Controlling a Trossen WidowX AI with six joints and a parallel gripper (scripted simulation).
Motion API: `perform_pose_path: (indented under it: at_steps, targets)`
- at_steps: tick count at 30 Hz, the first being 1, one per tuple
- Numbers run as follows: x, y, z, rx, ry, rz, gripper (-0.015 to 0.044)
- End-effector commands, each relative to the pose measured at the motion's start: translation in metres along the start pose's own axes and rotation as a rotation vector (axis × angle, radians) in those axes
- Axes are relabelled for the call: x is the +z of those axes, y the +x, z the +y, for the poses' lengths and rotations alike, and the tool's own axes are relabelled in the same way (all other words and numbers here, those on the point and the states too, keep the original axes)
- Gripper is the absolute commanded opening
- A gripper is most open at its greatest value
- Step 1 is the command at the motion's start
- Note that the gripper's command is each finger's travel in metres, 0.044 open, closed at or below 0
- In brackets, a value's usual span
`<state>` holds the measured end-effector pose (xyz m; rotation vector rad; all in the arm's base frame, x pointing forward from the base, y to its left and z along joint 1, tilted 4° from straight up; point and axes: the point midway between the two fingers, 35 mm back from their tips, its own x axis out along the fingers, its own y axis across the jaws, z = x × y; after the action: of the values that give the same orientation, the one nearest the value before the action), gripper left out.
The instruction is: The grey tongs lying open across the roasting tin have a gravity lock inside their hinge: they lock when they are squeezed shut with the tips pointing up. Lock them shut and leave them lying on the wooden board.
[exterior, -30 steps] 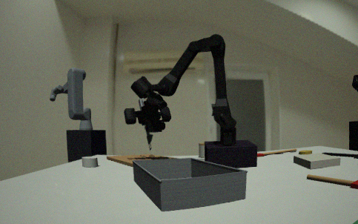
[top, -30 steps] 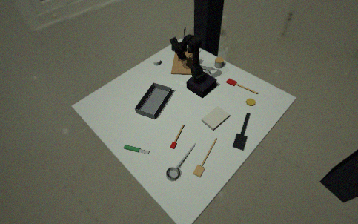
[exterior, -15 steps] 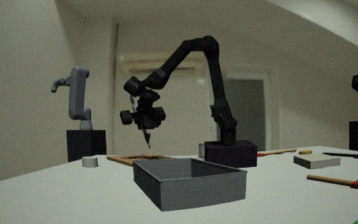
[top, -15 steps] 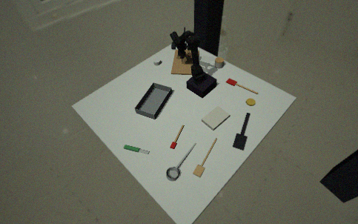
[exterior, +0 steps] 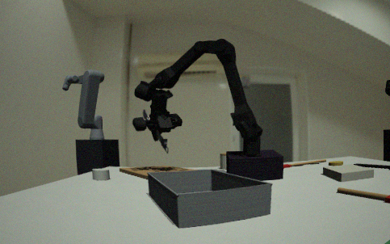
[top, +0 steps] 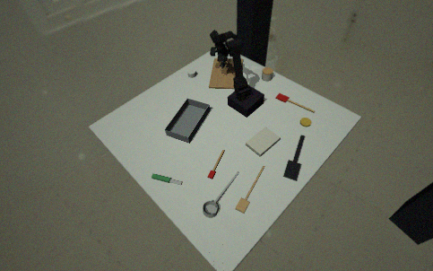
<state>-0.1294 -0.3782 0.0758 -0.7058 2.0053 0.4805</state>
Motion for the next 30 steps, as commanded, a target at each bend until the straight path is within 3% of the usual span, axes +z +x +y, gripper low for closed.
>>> perform_pose_path:
  at_steps: [1, 25, 30]
  targets:
    - [-0.005, -0.002, 0.000, -0.012, 0.011, -0.060, -0.0150]
    - [-0.005, -0.027, 0.019, -0.065, 0.104, -0.536, -0.0150]
    - [-0.005, -0.030, 0.020, -0.069, 0.114, -0.565, -0.0150]
